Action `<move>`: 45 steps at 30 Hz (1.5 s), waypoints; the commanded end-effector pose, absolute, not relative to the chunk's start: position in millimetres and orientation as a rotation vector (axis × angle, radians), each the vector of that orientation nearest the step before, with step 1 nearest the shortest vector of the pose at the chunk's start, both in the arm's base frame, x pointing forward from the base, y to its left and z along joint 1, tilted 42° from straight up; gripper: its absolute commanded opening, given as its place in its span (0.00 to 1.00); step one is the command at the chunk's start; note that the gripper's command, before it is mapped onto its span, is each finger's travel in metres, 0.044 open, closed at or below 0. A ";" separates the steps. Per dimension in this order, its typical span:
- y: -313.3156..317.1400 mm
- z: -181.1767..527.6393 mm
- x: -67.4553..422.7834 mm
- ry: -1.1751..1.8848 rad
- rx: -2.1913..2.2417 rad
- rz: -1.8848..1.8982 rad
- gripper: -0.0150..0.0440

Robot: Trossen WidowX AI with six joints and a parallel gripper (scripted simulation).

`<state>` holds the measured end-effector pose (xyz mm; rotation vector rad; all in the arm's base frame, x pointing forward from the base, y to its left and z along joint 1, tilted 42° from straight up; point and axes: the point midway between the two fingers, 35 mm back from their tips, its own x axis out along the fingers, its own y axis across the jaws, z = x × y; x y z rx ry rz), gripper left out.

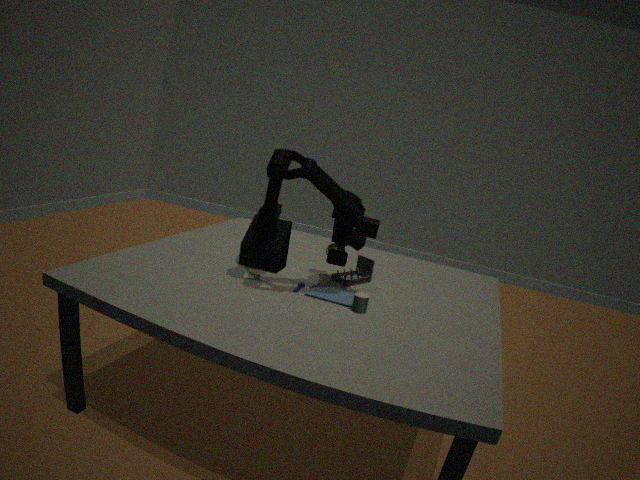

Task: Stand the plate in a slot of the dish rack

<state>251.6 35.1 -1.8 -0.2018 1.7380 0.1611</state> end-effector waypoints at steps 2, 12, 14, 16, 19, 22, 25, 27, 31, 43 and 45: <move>31.5 -8.8 249.3 1.710 -0.198 0.298 0.25; 24.3 -17.8 251.4 1.580 -0.216 0.555 0.25; 22.5 -19.1 251.7 1.547 -0.221 0.600 0.25; 20.3 -20.2 251.9 1.512 -0.226 0.642 0.25; 17.2 -21.5 252.2 1.455 -0.236 0.700 0.25; 14.1 -22.6 252.7 1.394 -0.251 0.755 0.25; 11.6 -23.4 253.6 1.328 -0.273 0.808 0.25; 10.0 -23.7 254.2 1.281 -0.291 0.841 0.25; 6.6 -24.0 255.5 1.184 -0.331 0.900 0.25; -4.9 -21.3 258.6 0.871 -0.488 1.017 0.25; -7.0 -20.4 258.9 0.817 -0.520 1.029 0.25</move>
